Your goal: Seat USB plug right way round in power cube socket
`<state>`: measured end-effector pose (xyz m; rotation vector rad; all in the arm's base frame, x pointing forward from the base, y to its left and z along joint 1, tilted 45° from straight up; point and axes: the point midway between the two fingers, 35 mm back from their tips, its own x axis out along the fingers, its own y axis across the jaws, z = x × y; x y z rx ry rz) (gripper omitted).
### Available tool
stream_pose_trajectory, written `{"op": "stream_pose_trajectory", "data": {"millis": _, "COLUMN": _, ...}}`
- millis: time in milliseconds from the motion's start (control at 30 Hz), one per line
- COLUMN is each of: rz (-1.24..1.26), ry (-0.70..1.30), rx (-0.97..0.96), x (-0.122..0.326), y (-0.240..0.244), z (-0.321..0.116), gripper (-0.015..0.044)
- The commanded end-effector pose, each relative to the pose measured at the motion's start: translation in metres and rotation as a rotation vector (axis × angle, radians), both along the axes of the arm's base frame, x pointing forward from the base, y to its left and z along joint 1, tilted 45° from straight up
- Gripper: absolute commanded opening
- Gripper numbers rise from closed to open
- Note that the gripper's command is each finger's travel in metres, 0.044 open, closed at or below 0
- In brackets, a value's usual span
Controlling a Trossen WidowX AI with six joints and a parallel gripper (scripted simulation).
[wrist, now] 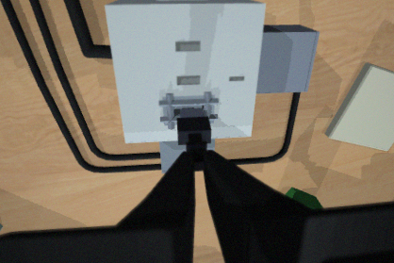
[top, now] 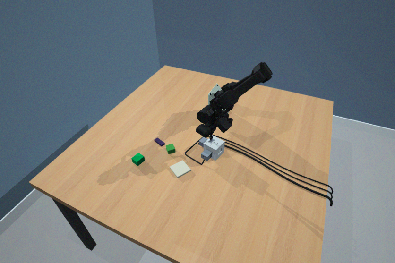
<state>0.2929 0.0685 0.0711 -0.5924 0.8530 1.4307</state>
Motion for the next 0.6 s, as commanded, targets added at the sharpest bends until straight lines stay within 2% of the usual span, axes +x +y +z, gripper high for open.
{"op": "stream_pose_trajectory", "data": {"millis": 0, "rz": -0.001, "ry": 0.005, "rx": -0.001, "x": -0.0008, "y": 0.0007, "z": -0.0015, "gripper": 0.0}}
{"op": "stream_pose_trajectory", "data": {"millis": 567, "rz": -0.001, "ry": 0.005, "rx": -0.001, "x": -0.0009, "y": 0.0022, "z": -0.0029, "gripper": 0.0}}
